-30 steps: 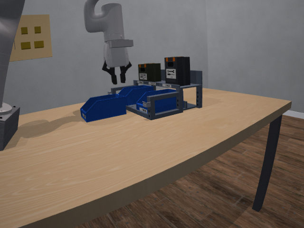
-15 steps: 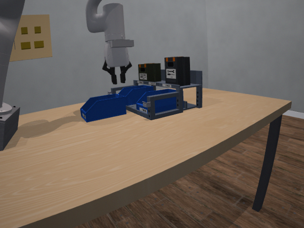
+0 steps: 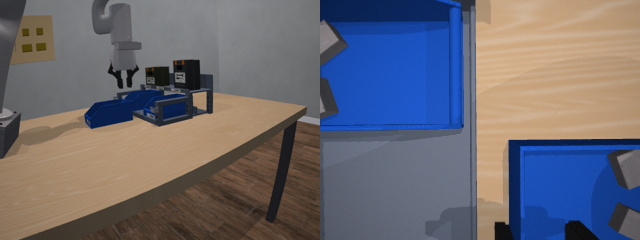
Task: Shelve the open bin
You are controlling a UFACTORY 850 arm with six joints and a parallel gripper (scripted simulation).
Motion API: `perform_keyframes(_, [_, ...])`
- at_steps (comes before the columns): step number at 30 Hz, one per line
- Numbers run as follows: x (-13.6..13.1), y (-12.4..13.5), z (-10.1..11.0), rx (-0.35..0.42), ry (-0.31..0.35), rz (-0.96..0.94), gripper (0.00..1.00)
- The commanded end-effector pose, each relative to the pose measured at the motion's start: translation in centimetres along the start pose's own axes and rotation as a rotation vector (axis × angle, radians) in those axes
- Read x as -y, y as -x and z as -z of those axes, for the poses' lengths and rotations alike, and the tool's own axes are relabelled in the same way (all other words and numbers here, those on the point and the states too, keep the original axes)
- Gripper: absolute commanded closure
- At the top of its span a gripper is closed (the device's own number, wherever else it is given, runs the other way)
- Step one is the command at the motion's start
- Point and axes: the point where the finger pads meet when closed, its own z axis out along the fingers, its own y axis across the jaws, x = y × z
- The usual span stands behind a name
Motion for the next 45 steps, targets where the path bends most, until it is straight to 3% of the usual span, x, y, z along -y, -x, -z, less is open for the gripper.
perform_keyframes(1, [0.1, 0.0, 0.0, 0.000, -0.002, 0.000, 0.66])
perform_keyframes(45, [0.0, 0.0, -1.0, 0.004, 0.005, 0.000, 0.66])
